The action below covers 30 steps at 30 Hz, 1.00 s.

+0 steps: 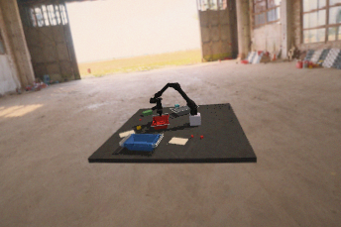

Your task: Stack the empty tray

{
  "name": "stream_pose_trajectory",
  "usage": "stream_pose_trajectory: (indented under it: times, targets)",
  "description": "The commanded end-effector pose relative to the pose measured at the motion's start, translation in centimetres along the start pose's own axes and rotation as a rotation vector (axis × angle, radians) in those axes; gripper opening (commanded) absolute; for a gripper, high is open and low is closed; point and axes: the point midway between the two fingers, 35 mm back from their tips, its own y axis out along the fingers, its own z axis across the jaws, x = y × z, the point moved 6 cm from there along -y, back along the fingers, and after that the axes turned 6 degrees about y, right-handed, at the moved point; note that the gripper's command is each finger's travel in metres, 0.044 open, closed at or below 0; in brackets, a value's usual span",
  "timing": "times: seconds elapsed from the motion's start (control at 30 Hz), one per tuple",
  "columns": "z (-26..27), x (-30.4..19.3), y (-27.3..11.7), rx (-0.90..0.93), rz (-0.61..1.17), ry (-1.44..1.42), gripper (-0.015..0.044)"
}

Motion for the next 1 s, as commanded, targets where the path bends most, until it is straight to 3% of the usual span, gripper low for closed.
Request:
stream_pose_trajectory:
  times: [0.0,0.4,0.97]
  targets:
    - [1.2,-0.2,1.1,0.004,0.0,0.007,0.0081]
    - [0.9,-0.1,-3.3,0.004,0.0,0.007,0.0081]
    - [0.9,0.0,-2.6,0.007,-0.007,0.003,0.0081]
